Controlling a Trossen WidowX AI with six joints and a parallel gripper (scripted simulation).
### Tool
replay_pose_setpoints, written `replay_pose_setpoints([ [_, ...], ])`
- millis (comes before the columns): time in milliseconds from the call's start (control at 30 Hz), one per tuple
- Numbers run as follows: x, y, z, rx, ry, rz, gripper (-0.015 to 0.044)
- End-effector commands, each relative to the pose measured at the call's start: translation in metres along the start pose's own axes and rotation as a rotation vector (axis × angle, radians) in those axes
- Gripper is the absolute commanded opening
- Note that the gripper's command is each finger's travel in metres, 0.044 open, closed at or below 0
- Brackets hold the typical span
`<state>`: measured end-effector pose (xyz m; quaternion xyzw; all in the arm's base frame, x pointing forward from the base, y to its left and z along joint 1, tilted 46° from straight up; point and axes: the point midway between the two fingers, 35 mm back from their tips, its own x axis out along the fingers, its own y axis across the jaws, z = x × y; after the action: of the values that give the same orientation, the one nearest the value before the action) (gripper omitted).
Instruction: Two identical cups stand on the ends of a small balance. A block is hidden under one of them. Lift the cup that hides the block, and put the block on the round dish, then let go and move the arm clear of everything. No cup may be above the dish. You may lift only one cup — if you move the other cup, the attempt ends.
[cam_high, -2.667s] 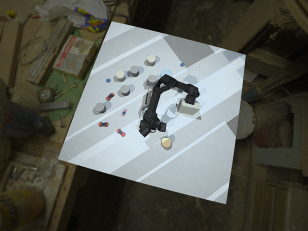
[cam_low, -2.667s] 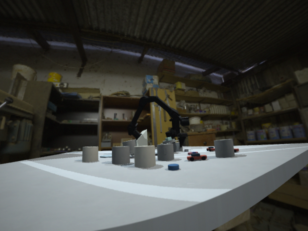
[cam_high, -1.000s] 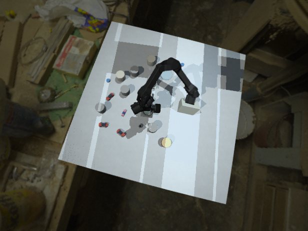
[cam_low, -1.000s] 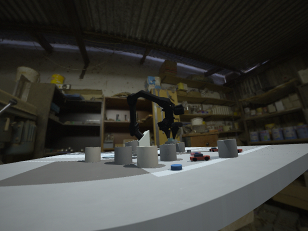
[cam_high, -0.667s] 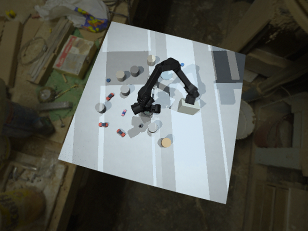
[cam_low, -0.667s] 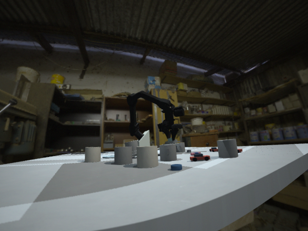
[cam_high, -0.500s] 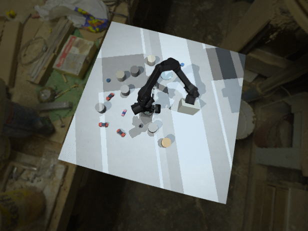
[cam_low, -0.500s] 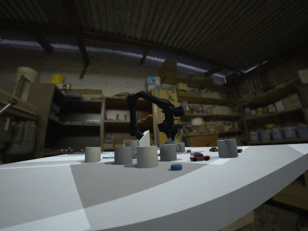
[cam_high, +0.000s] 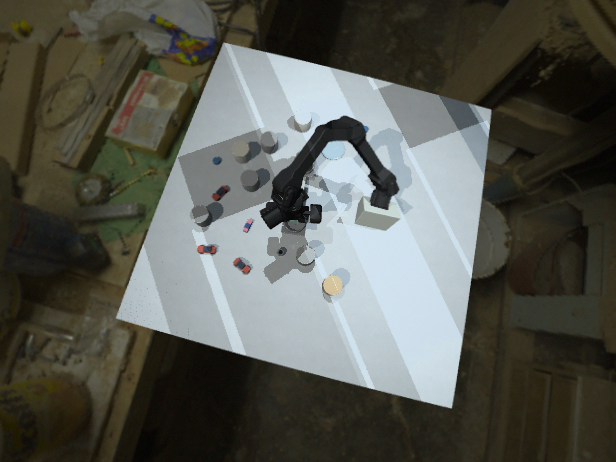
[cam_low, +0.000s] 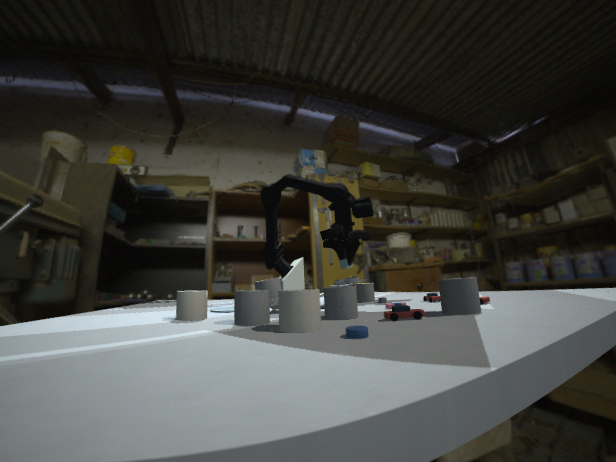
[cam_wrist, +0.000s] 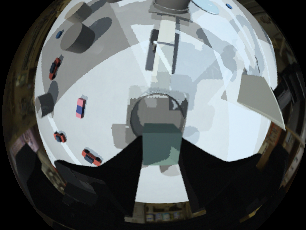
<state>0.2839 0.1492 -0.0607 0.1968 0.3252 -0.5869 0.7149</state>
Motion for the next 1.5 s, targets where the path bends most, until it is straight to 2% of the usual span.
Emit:
replay_pose_setpoints([
  [0,-0.024,0.001,0.0,0.01,0.008,0.008,0.0],
  [133,-0.046,-0.002,0.001,0.01,0.007,0.007,0.0],
  [267,-0.046,-0.001,0.007,0.008,0.014,0.006,0.0],
  [867,-0.017,0.012,0.15,-0.028,0.132,0.045,0.0],
  [1467,0.021,-0.042,0.276,-0.003,0.095,0.1,0.0],
])
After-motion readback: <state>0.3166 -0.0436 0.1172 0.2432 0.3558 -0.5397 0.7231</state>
